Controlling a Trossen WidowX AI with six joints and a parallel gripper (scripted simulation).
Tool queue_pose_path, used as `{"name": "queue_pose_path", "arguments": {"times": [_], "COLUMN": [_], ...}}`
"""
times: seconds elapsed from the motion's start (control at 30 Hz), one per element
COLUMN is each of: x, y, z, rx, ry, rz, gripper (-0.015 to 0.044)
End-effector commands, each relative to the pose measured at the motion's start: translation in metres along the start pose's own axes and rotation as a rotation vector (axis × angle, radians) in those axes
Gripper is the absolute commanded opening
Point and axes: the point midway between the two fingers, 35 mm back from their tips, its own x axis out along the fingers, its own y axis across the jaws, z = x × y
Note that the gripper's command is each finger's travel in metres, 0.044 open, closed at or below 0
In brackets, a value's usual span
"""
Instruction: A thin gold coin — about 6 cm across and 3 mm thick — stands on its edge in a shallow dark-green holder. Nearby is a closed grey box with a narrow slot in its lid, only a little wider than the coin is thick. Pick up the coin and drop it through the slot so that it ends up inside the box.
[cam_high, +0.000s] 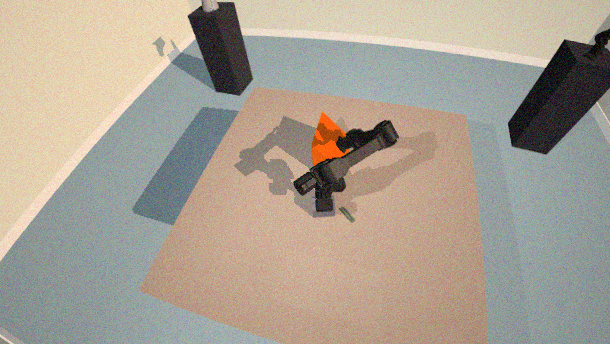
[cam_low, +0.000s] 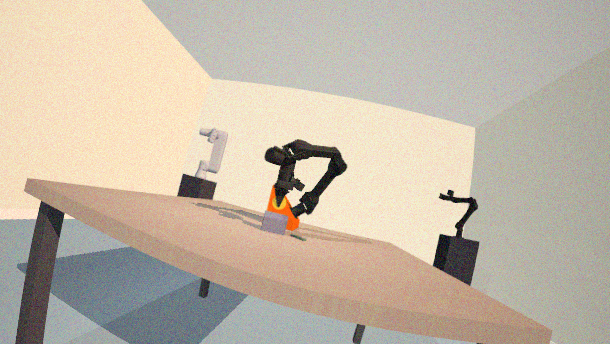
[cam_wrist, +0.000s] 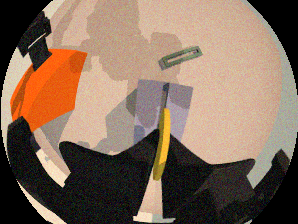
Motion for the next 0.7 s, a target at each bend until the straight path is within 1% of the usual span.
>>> {"name": "queue_pose_path", "arguments": {"times": [0.0,0.57,0.67], "x": [0.003,0.015,0.014], "y": [0.000,-0.001,0.000], "z": [0.000,0.000,0.000], "rx": [0.007,0.005,0.002], "ry": [-0.001,-0.002,-0.001], "rz": [-0.004,-0.004,0.001], "gripper": [0.0000,0.0000,0.0079]}}
